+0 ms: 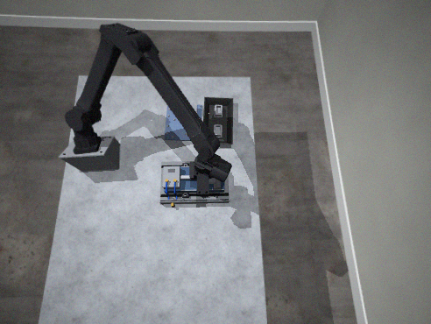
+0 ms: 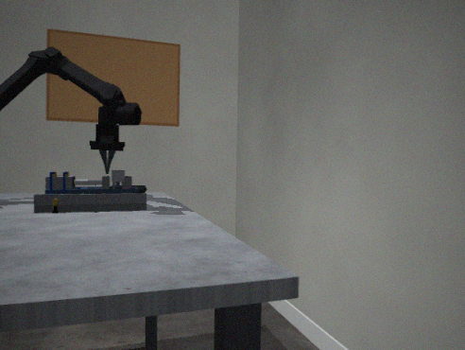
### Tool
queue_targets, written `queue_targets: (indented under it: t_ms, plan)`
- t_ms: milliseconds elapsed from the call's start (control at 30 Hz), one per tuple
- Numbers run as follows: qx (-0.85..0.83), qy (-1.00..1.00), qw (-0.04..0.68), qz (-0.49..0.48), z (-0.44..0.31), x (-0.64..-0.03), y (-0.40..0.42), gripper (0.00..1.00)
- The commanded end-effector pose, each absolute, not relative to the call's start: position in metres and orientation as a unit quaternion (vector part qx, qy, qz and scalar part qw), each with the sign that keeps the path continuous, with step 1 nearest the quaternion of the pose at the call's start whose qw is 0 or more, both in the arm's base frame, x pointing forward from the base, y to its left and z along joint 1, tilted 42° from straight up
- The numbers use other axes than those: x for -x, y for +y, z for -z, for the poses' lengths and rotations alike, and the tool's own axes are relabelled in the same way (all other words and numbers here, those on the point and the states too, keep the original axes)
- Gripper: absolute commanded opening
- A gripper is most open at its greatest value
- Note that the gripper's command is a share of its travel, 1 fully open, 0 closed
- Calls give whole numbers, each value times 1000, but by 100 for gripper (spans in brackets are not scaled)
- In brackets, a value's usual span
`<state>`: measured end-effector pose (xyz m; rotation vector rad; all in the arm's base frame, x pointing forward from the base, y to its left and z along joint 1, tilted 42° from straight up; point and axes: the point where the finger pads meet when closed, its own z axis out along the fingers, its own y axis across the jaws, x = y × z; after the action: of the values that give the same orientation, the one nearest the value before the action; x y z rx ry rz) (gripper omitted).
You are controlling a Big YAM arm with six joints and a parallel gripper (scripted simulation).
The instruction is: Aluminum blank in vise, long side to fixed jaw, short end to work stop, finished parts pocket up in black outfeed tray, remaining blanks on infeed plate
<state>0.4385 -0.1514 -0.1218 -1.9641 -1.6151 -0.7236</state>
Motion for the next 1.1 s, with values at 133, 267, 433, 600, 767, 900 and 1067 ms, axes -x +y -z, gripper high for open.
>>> queue_targets:
  t_ms: [133, 267, 433, 600, 767, 900, 1067]
  plan:
    - [718, -594, 247, 264, 131, -443, -146, 0]
    - [718, -594, 247, 264, 131, -443, -147, 0]
    - [718, -595, 245, 265, 130, -446, -147, 0]
    - [718, -597, 242, 266, 129, -449, -149, 0]
    - [717, -597, 239, 267, 128, -452, -151, 0]
    - [717, -598, 236, 268, 127, -456, -154, 0]
    - [717, -599, 234, 268, 127, -459, -154, 0]
